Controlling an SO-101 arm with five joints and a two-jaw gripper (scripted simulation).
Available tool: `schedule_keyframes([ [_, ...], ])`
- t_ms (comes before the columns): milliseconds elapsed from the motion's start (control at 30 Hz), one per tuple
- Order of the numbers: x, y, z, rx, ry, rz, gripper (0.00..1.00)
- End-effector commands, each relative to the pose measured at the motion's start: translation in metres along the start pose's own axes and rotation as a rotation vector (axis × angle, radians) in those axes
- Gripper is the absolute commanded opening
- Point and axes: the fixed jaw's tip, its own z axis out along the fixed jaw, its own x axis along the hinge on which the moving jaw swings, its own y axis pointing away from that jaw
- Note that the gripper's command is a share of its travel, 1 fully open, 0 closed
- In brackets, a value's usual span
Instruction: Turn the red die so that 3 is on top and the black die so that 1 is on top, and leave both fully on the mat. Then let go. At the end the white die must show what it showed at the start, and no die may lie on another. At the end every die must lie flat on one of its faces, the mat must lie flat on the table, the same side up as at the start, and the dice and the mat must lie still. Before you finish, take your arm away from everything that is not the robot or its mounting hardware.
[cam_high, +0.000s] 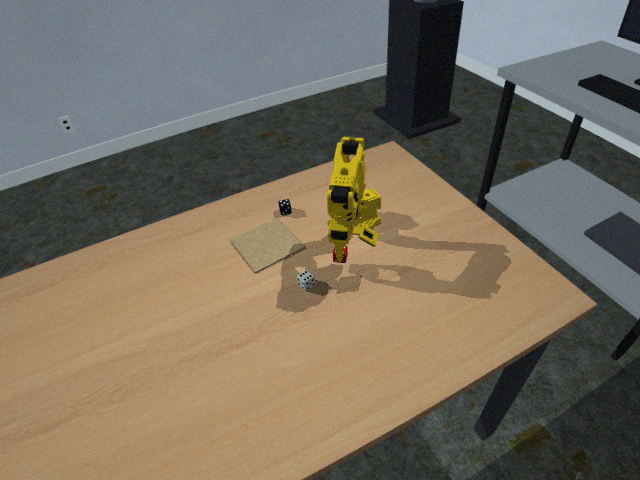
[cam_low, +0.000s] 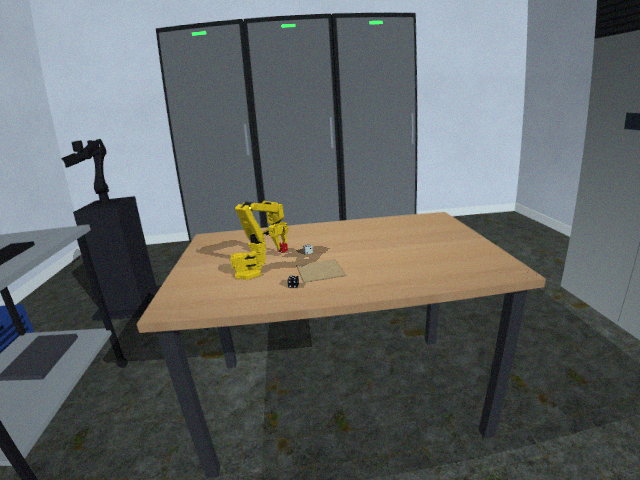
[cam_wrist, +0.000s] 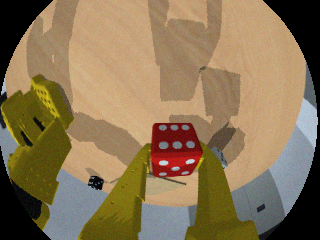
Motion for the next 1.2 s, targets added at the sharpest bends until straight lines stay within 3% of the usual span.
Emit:
schedule_keyframes([
  [0, -0.001, -0.003, 0.0, 0.02, -0.002, -0.004, 0.0],
  [1167, -0.001, -0.003, 0.013, 0.02, -0.002, -0.004, 0.0],
])
